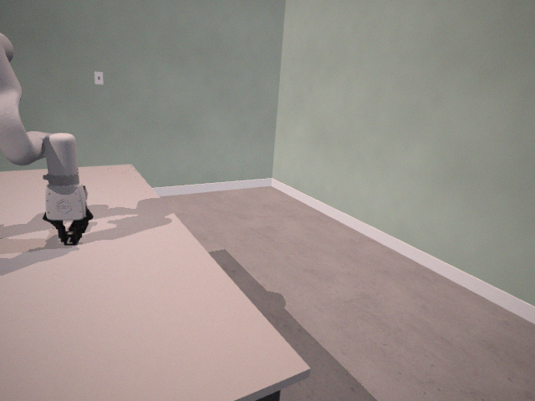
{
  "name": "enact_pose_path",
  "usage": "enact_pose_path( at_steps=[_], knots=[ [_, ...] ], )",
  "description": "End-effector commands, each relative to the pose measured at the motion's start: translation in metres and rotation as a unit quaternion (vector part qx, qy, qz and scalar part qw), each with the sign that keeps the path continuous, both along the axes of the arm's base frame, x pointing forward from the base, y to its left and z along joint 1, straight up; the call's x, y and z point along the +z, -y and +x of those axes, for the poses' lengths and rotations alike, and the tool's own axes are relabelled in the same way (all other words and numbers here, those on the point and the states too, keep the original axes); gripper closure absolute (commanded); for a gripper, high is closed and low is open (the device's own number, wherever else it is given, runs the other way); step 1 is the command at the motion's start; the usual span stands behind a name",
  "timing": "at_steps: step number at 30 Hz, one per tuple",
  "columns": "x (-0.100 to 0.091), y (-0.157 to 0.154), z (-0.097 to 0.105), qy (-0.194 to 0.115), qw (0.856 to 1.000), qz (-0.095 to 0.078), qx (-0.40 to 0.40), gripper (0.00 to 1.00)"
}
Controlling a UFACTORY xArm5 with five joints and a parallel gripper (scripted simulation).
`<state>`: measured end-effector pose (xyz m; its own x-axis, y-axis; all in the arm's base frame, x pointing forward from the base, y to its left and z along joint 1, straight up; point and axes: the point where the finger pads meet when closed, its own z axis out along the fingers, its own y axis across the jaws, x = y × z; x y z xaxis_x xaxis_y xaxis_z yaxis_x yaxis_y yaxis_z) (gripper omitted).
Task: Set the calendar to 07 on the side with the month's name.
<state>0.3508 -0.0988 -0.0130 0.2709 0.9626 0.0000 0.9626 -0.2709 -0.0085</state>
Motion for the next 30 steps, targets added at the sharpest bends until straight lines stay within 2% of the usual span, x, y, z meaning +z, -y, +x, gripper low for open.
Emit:
enact_pose_path(
  at_steps=[1,23,24,29,30],
  knots=[
    [0.0008,0.0003,0.0012,0.001,1.0,0.0,0.0,0.71],
    [0.0008,0.0003,0.0012,0.001,1.0,0.0,0.0,0.71],
    [0.0008,0.0003,0.0012,0.001,1.0,0.0,0.0,0.67],
    [0.0008,0.0003,0.0012,0.001,1.0,0.0,0.0,0.63],
    [0.0008,0.0003,0.0012,0.001,1.0,0.0,0.0,0.59]
  ],
)
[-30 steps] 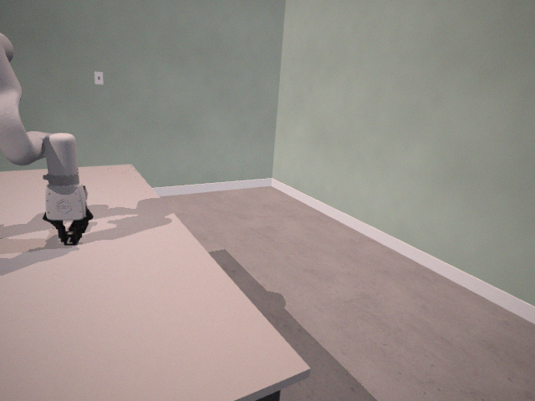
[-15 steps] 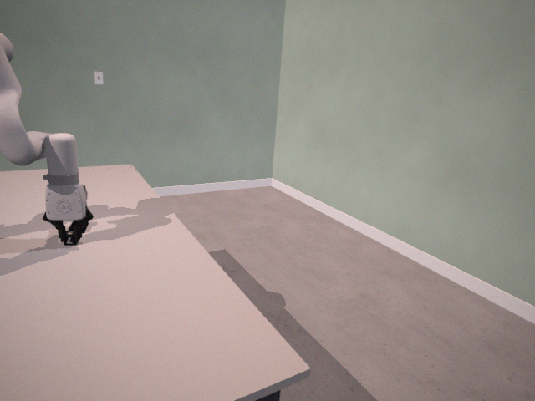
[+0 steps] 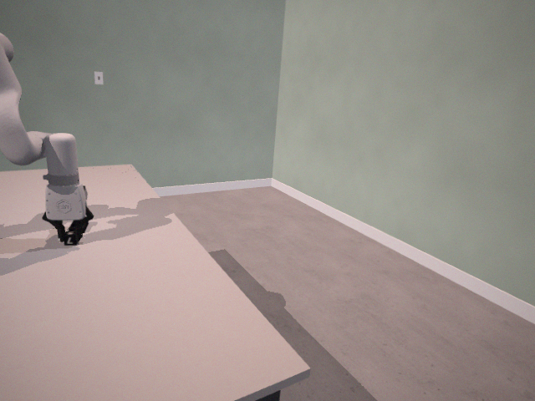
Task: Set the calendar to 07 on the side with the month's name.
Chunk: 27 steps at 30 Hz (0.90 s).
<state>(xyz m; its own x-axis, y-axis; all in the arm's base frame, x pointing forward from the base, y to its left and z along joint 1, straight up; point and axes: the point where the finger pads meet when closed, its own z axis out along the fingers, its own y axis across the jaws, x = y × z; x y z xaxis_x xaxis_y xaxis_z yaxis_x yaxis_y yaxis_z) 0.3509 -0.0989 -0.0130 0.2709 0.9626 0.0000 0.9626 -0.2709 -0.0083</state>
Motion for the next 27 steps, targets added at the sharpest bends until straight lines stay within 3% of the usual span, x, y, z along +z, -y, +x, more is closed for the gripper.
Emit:
enact_pose_path(
  at_steps=[1,4,8,21,27],
  knots=[
    [0.001,0.0,0.001,0.001,1.0,0.0,0.0,0.59],
    [0.001,0.0,0.001,0.001,1.0,0.0,0.0,0.59],
    [0.001,0.0,0.001,0.001,1.0,0.0,0.0,0.51],
    [0.002,0.0,0.001,0.001,1.0,0.0,0.0,0.51],
    [0.015,0.0,0.001,0.001,1.0,0.0,0.0,0.51]
  ],
)
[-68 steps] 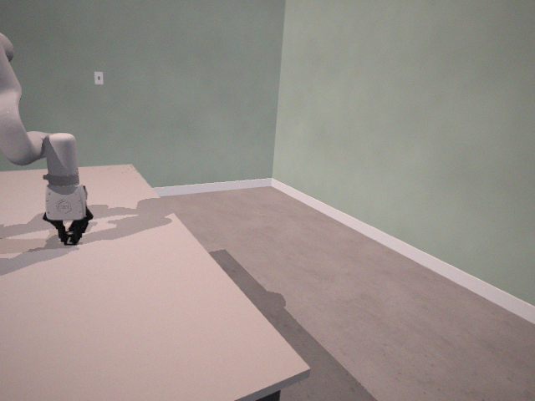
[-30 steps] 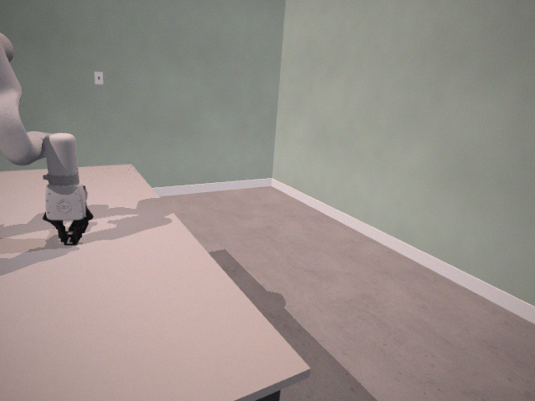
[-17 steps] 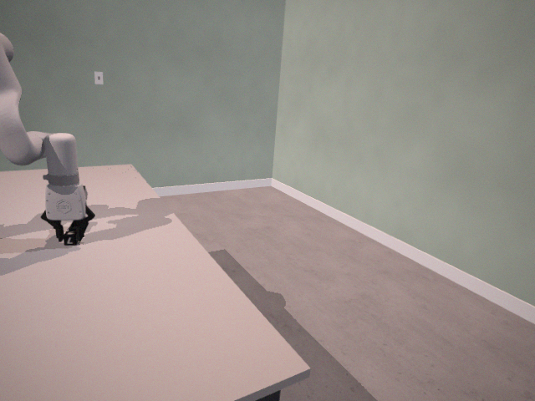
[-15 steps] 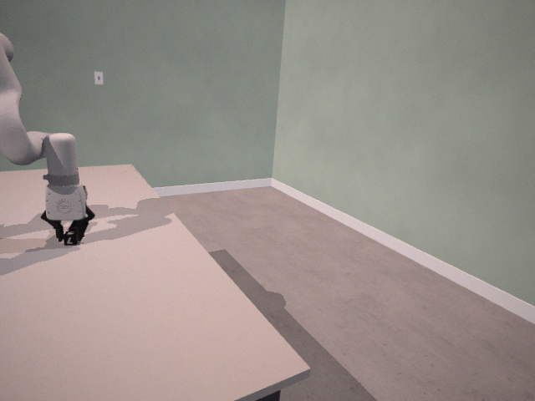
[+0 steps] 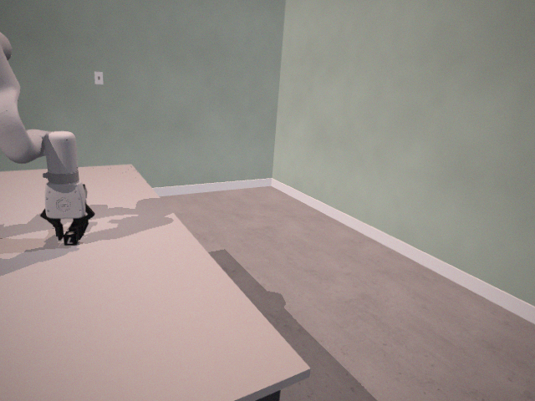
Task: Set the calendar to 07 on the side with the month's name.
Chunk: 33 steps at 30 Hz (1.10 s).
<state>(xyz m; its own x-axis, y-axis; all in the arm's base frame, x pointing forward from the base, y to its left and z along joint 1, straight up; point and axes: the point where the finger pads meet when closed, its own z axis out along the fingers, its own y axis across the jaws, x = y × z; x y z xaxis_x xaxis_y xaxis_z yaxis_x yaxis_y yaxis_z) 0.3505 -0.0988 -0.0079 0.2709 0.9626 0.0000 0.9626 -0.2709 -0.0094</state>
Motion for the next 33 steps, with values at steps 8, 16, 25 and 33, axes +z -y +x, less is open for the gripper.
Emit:
enact_pose_path(
  at_steps=[8,16,25,33],
  knots=[
    [0.051,0.001,0.002,0.002,1.0,-0.001,0.0,0.51],
    [0.077,0.001,0.002,0.002,1.0,-0.001,0.0,0.51],
    [0.085,0.001,0.002,0.002,1.0,-0.001,0.0,0.0],
    [0.085,0.001,0.002,0.002,1.0,-0.001,0.0,0.0]
  ],
)
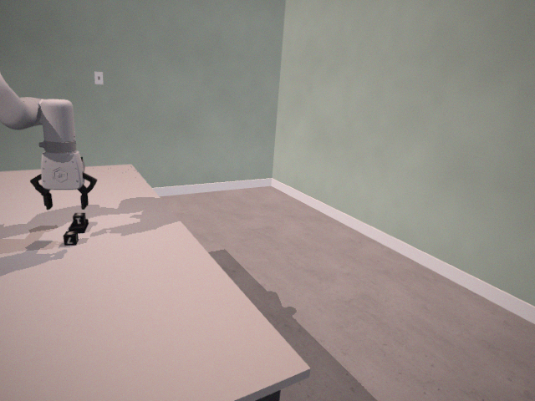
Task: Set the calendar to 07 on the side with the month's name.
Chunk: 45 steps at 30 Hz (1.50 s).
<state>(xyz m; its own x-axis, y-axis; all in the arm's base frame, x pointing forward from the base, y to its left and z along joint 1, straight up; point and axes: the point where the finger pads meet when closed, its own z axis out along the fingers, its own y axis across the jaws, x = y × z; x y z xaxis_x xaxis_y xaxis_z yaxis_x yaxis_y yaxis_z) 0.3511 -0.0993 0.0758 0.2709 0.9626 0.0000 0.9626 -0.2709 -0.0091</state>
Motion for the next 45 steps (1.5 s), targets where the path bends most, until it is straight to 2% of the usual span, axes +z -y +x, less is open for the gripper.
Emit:
enact_pose_path(
  at_steps=[1,16,20,26,29,31,35,37,38,39,43,44,45],
  knots=[
    [0.0013,0.0004,0.0013,0.002,1.0,-0.001,0.0,0.0],
    [0.0012,0.0003,0.0013,0.002,1.0,0.0,0.01,0.0],
    [0.0004,0.0002,0.0013,0.002,0.998,0.0,0.065,0.0],
    [-0.001,-0.0002,0.0013,0.002,0.985,0.001,0.173,0.0],
    [-0.001,-0.0002,0.0013,0.002,0.984,0.001,0.175,0.0],
    [-0.0019,-0.0004,0.0012,0.002,0.971,0.001,0.239,0.0],
    [-0.0025,-0.0005,0.0012,0.002,0.958,0.001,0.285,0.0],
    [-0.003,-0.0006,0.0012,0.002,0.947,0.002,0.322,0.0],
    [-0.003,-0.0006,0.0012,0.002,0.946,0.002,0.324,0.0],
    [-0.0034,-0.0007,0.0012,0.002,0.936,0.002,0.352,0.0],
    [-0.0041,-0.0009,0.0012,0.003,0.915,0.002,0.402,0.0],
    [-0.0044,-0.001,0.0011,0.003,0.905,0.002,0.425,0.0],
    [-0.0044,-0.001,0.0011,0.003,0.905,0.002,0.425,0.0]
  ],
)
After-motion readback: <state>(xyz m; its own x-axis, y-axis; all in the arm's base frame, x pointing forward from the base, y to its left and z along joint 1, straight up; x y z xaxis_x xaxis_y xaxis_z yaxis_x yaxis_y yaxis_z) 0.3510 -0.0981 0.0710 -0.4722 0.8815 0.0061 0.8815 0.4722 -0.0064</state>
